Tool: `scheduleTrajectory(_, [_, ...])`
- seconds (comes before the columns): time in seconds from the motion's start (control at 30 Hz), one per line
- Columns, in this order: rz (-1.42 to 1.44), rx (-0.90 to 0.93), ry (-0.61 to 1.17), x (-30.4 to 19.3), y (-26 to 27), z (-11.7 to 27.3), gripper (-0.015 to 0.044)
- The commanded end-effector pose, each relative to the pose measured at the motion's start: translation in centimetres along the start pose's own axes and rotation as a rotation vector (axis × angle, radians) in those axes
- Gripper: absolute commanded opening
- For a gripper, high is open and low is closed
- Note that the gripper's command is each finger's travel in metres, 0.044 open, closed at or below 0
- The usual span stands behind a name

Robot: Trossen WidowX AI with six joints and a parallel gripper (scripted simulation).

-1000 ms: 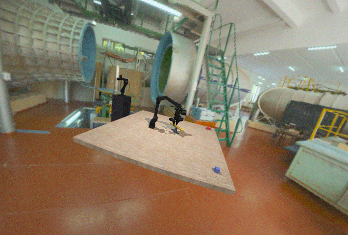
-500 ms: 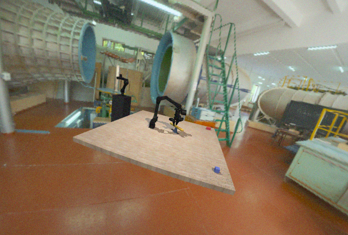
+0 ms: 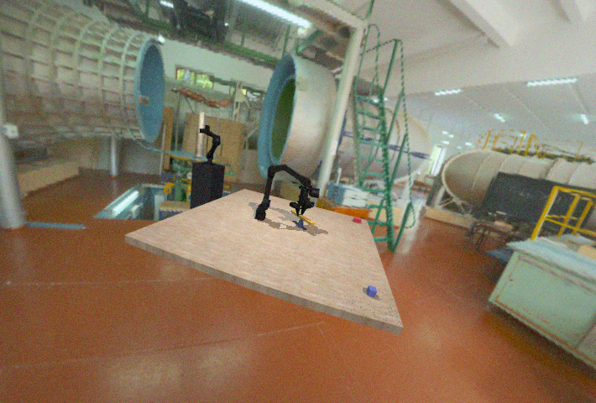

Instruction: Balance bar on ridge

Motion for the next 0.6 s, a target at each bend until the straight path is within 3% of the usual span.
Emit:
scheduleTrajectory(0.0, [0.0, 0.0, 0.0, 0.0, 0.0, 0.0, 0.0])
scheduleTrajectory(0.53, [0.0, 0.0, 0.0, 0.0, 0.0, 0.0, 0.0])
scheduleTrajectory(0.57, [0.0, 0.0, 0.0, 0.0, 0.0, 0.0, 0.0026])
Point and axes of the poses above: the point midway between the two fingers, 35 mm back from their tips, its own z axis back along the fingers, its own y axis across the jaws, x = y × z, the point moved 7 cm from there along z, back along the fingers
